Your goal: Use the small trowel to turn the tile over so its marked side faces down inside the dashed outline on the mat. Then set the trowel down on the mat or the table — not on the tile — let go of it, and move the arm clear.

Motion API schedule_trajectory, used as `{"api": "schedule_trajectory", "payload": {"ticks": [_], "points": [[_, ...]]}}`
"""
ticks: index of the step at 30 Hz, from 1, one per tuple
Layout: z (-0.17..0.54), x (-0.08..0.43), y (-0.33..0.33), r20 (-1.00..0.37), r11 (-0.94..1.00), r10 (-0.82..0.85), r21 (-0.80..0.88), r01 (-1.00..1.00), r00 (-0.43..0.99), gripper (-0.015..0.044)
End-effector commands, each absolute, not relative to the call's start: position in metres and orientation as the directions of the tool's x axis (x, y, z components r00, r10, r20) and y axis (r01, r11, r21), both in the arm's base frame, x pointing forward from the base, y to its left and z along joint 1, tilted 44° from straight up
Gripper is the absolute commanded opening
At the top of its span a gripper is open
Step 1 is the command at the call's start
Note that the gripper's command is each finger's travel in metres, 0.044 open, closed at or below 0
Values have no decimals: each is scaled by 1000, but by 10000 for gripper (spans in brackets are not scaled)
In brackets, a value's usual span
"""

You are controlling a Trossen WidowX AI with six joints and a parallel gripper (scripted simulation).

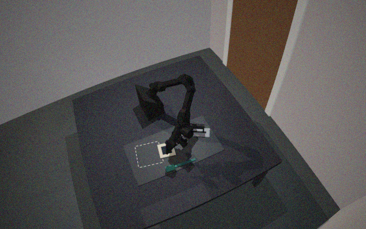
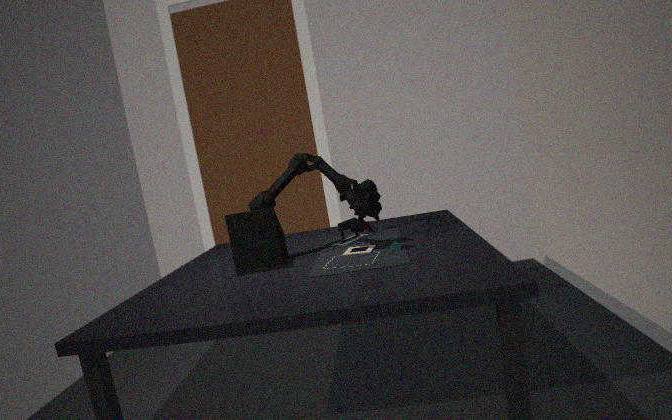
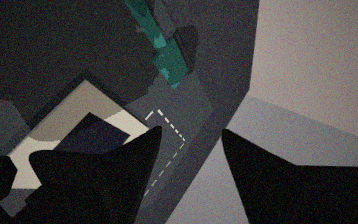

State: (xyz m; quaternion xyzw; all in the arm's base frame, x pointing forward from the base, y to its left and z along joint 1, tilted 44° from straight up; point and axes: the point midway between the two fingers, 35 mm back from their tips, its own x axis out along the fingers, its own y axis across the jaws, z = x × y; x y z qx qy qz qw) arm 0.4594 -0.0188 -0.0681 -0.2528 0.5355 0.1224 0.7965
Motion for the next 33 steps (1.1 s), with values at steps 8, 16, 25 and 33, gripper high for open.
{"api": "schedule_trajectory", "payload": {"ticks": [8,16,25,33], "points": [[-7,443,48,-923,748,235,-29,-663,305,270],[49,413,95,-868,623,458,161,-766,191,270],[122,369,140,-740,443,671,347,-827,48,270],[133,361,148,-714,412,700,373,-832,26,270]]}}
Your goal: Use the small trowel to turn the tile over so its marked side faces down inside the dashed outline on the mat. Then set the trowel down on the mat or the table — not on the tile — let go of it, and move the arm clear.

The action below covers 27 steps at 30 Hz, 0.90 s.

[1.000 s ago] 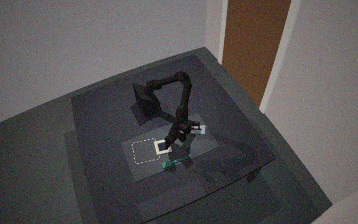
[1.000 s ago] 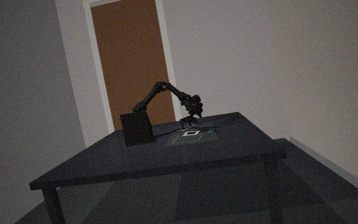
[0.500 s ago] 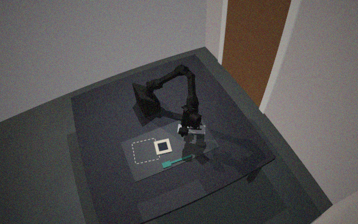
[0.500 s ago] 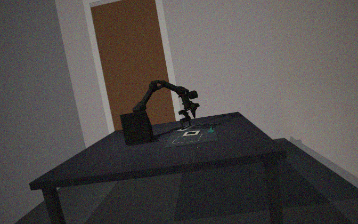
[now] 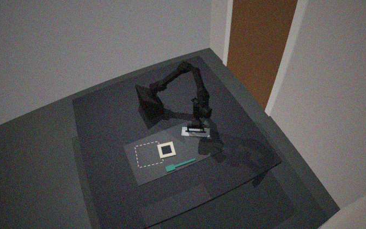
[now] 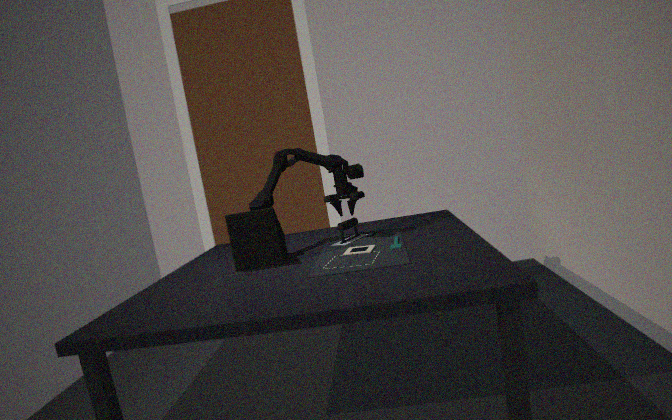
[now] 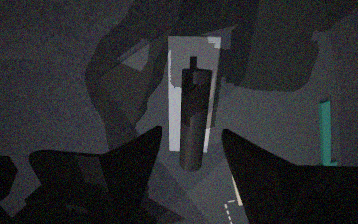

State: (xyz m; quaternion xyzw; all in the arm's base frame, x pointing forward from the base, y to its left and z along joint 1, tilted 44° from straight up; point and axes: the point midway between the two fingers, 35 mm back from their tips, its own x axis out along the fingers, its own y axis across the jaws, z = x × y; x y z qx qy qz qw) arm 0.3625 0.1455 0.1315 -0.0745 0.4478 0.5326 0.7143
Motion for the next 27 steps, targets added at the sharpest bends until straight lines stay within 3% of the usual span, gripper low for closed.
{"api": "schedule_trajectory", "payload": {"ticks": [1,27], "points": [[131,361,149,-714,412,700,373,-832,26,270],[103,362,178,-713,411,701,374,-832,26,270]]}}
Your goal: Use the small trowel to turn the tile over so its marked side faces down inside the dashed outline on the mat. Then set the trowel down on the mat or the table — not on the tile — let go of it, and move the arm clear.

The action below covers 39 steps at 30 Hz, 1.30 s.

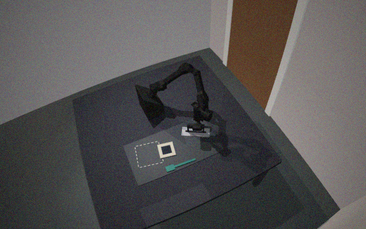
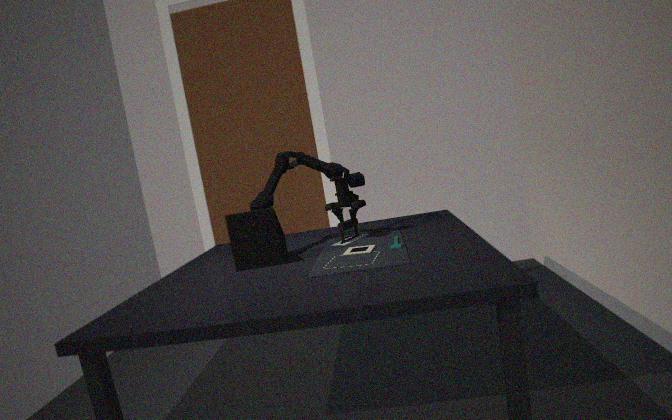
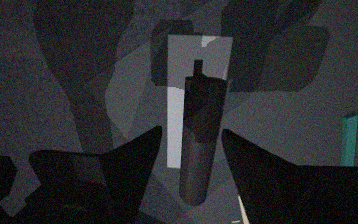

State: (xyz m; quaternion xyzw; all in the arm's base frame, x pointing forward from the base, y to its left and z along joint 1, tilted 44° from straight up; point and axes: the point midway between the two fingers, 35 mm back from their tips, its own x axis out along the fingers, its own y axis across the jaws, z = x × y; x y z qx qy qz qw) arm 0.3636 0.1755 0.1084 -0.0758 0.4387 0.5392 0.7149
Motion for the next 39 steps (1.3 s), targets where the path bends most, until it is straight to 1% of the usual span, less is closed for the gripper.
{"api": "schedule_trajectory", "payload": {"ticks": [1,22,30,39], "points": [[103,362,178,-713,411,701,374,-832,26,270],[103,362,178,-713,411,701,374,-832,26,130],[103,362,178,-713,422,701,385,-821,26,130],[103,362,178,-713,555,701,522,-648,26,130]]}}
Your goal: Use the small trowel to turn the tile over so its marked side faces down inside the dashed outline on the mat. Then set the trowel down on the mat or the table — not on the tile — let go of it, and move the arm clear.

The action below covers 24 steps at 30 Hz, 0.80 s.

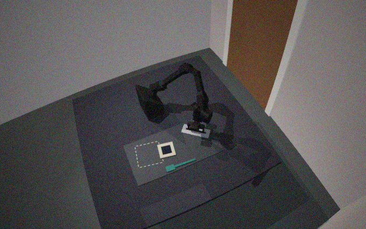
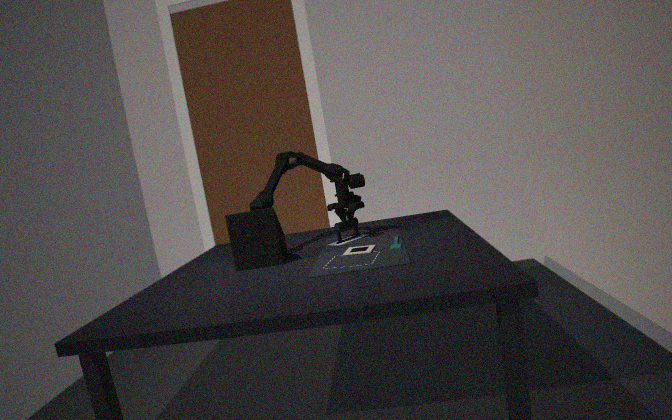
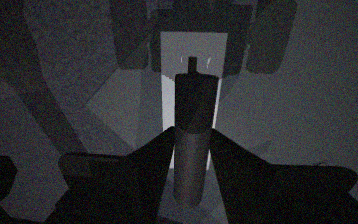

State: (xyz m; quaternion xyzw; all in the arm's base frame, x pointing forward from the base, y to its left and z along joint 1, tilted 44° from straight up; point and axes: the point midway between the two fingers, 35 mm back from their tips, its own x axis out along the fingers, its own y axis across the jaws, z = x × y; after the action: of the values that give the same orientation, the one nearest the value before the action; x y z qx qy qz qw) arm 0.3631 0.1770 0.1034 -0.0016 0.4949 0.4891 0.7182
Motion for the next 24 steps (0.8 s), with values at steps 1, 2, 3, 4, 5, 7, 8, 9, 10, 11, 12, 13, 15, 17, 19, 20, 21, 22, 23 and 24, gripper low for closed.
{"api": "schedule_trajectory", "payload": {"ticks": [1,2,3,4,5,7,8,9,10,11,12,13,15,17,19,20,21,22,23,24], "points": [[103,362,178,-713,568,701,536,-625,26,130],[103,362,178,-713,580,701,549,-602,26,130],[103,362,178,-713,592,701,561,-578,26,130],[103,362,178,-713,604,701,573,-554,26,130],[103,362,178,-713,614,701,585,-530,26,130],[103,362,178,-713,635,701,607,-479,26,130],[103,362,178,-713,644,701,617,-453,26,130],[103,362,178,-713,653,701,626,-427,26,130],[103,362,178,-713,661,701,635,-400,26,130],[103,362,178,-713,668,701,644,-373,26,130],[103,362,178,-713,675,701,652,-346,26,130],[103,362,178,-713,682,701,659,-318,26,130],[103,362,178,-713,693,701,672,-262,26,130],[103,362,178,-713,701,701,683,-205,26,130],[103,362,178,-713,708,701,691,-147,26,130],[103,362,178,-713,710,701,694,-118,26,130],[103,362,178,-713,712,701,697,-89,26,130],[103,362,178,-713,713,701,699,-60,26,130],[103,362,178,-713,713,701,701,-30,26,130],[103,362,178,-713,713,701,701,-1,26,130]]}}
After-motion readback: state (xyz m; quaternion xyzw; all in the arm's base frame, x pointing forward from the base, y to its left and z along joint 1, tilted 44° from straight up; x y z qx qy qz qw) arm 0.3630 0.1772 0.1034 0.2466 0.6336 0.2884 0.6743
